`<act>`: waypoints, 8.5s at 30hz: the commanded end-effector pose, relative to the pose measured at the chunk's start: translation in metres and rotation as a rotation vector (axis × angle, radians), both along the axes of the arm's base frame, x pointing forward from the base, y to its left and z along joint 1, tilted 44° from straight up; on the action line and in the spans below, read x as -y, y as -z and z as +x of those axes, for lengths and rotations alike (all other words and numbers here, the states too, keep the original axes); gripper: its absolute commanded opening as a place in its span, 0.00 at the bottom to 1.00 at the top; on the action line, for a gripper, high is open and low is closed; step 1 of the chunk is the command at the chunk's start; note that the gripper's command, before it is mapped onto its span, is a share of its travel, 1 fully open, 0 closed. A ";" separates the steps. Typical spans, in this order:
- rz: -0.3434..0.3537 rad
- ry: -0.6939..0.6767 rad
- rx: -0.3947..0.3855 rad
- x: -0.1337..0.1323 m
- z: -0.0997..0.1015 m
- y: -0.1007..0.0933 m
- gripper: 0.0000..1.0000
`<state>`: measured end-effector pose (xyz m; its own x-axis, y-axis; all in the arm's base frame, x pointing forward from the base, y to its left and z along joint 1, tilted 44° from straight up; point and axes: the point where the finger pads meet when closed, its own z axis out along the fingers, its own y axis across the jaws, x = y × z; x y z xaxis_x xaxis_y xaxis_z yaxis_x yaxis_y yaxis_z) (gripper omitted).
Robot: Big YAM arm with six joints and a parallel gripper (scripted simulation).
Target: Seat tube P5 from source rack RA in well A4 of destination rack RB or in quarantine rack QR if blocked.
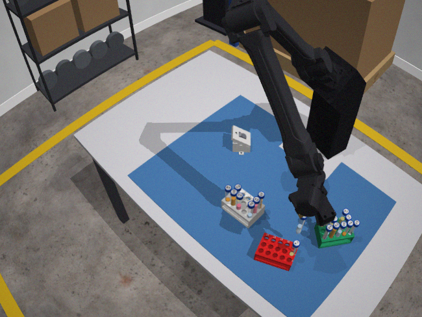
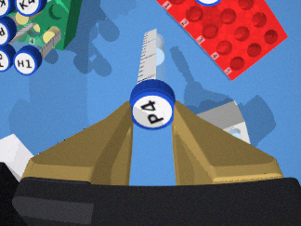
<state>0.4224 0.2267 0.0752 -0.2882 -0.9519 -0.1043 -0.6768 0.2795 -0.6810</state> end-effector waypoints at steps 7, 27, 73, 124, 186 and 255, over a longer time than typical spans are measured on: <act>0.014 -0.012 0.012 -0.023 0.010 -0.014 0.00; 0.021 -0.006 0.024 -0.030 0.027 -0.031 0.00; 0.011 0.000 0.017 -0.027 0.033 -0.019 0.00; 0.018 -0.004 0.026 -0.029 0.047 -0.014 0.00; 0.014 -0.002 0.023 -0.021 0.061 0.003 0.00; 0.022 -0.005 0.035 -0.020 0.083 0.015 0.00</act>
